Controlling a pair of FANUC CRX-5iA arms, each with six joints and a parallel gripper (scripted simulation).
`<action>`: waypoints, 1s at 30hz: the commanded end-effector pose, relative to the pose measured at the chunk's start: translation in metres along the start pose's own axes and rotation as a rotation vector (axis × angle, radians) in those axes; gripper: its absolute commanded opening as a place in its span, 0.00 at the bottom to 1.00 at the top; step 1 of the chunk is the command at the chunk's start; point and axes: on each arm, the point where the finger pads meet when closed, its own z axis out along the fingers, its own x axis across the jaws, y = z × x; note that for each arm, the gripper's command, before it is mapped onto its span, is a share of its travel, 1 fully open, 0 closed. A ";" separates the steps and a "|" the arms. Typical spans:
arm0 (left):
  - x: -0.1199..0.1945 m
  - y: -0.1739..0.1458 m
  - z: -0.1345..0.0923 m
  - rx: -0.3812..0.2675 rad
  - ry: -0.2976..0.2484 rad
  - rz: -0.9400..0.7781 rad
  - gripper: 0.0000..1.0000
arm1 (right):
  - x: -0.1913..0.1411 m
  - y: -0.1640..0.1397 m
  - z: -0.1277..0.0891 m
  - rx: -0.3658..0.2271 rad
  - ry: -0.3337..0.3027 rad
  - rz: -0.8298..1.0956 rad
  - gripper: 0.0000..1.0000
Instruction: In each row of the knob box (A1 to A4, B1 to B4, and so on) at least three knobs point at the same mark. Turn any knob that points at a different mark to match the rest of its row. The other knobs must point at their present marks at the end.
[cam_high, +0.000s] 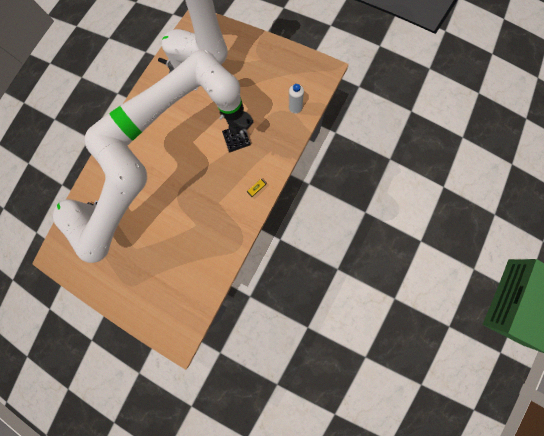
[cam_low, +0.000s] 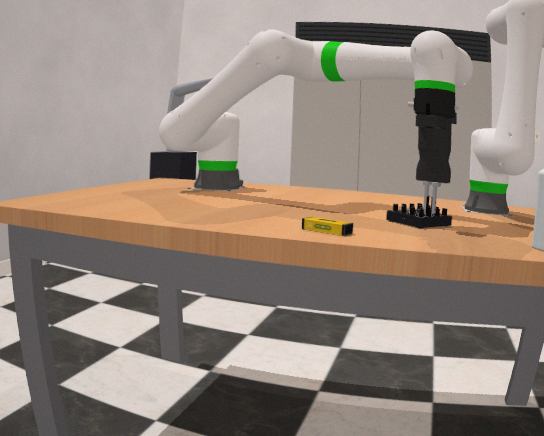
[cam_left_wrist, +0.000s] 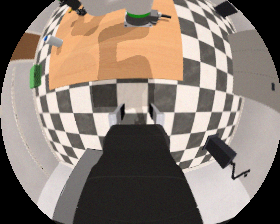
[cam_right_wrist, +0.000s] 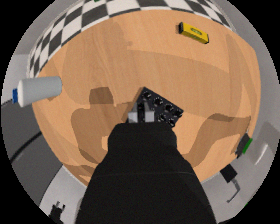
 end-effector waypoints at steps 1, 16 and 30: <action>0.000 0.000 -0.001 -0.002 0.000 0.000 1.00 | -0.001 0.000 -0.002 0.002 0.002 0.120 0.30; 0.000 0.000 -0.001 -0.002 0.000 0.000 1.00 | -0.001 0.000 -0.002 0.002 0.002 0.265 0.30; 0.000 0.000 -0.001 -0.002 0.000 0.000 1.00 | -0.001 0.000 -0.002 0.002 0.002 0.277 0.30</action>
